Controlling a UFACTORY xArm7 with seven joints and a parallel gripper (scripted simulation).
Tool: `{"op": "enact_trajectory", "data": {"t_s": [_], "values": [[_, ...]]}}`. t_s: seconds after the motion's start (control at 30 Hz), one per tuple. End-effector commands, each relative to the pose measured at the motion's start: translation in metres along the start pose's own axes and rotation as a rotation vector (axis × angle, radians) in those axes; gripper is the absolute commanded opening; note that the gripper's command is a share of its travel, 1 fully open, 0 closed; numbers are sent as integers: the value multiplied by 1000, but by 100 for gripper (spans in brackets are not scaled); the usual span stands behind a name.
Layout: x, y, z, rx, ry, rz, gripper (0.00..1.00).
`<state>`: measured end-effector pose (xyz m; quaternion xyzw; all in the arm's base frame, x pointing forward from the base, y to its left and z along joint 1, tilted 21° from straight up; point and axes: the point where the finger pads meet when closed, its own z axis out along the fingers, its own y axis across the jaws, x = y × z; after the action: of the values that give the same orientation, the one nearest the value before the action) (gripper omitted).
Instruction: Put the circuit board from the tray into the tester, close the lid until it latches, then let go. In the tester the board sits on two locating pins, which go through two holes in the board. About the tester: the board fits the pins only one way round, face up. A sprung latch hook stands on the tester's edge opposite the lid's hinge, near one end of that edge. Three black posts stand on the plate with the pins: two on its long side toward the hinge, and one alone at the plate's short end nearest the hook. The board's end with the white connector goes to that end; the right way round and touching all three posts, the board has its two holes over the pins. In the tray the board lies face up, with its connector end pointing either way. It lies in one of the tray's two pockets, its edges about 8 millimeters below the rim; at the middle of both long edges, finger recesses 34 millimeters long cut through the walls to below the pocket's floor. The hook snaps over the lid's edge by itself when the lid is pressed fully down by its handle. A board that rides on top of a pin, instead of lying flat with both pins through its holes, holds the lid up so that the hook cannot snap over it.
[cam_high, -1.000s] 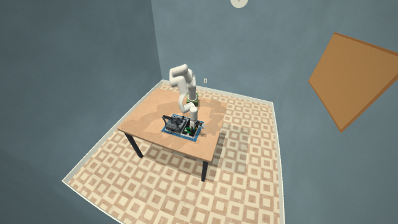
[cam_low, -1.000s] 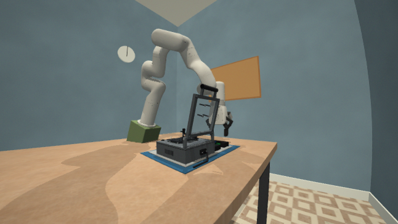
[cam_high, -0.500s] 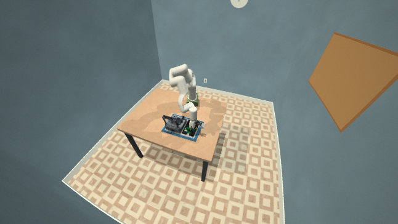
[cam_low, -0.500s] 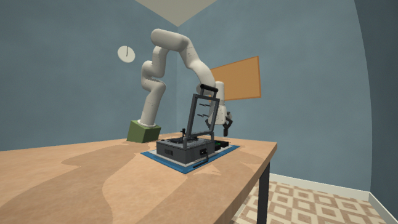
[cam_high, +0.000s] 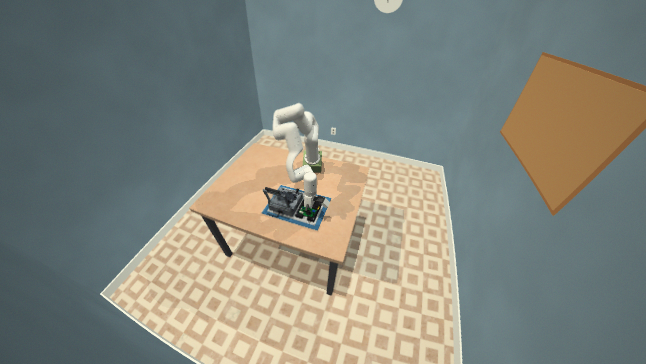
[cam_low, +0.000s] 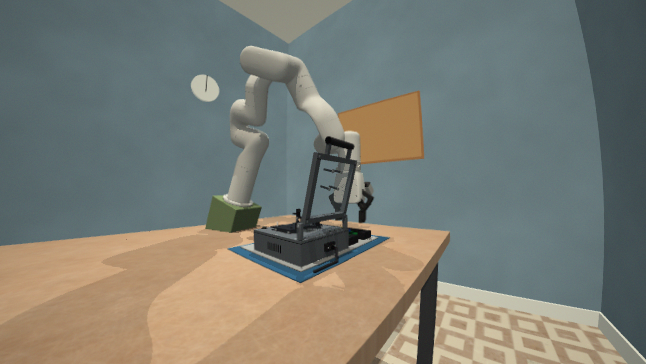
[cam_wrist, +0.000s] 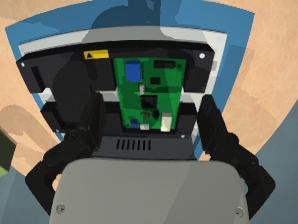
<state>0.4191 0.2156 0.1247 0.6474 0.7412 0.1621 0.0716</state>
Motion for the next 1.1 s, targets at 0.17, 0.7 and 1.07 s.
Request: {"op": "enact_trajectory", "data": {"t_s": [0.17, 0.7, 1.07], "values": [[-19, -2, -2, -3, 2, 0, 100], [-26, -3, -2, -3, 2, 0, 100], [-26, -3, -2, -3, 2, 0, 100]]}}
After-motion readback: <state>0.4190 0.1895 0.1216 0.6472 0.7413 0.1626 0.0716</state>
